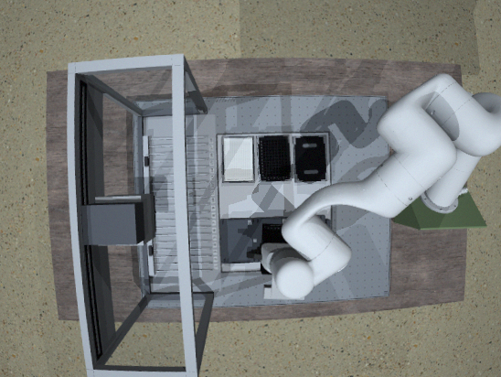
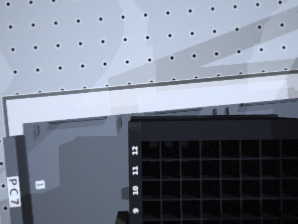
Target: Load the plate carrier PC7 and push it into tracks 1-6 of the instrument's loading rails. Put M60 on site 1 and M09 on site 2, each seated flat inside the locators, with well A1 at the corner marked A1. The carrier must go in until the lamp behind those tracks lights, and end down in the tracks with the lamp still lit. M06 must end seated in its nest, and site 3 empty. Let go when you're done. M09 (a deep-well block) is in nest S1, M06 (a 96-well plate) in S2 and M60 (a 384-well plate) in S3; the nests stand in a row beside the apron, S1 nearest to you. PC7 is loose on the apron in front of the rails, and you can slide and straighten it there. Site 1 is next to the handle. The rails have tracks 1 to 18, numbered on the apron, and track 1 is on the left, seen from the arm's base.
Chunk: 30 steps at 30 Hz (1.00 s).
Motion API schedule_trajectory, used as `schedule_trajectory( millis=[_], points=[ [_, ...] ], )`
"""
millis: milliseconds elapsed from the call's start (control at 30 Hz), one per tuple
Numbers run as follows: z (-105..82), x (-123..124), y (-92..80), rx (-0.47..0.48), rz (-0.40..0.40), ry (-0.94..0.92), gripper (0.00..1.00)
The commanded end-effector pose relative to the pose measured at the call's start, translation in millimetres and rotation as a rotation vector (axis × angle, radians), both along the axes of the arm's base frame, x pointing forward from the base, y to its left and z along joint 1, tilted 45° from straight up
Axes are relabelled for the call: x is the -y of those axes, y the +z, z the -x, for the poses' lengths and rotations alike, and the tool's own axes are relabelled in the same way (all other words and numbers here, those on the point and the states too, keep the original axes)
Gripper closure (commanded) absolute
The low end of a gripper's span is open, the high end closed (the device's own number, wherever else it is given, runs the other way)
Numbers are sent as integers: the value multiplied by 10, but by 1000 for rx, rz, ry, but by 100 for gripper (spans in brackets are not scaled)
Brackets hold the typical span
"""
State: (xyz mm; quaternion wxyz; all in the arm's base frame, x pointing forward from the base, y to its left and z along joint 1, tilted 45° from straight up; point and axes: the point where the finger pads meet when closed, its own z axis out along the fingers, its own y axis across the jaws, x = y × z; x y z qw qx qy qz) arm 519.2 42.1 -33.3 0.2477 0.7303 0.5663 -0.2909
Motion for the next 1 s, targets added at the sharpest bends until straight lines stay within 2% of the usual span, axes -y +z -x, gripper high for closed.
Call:
schedule_trajectory(
  millis=[0,600,967],
  points=[
    [-15,-26,12,-52,-16,55,100],
    [-15,-26,11,-52,-16,54,100],
    [6,77,-95,-52,-16,55,100]
  ],
)
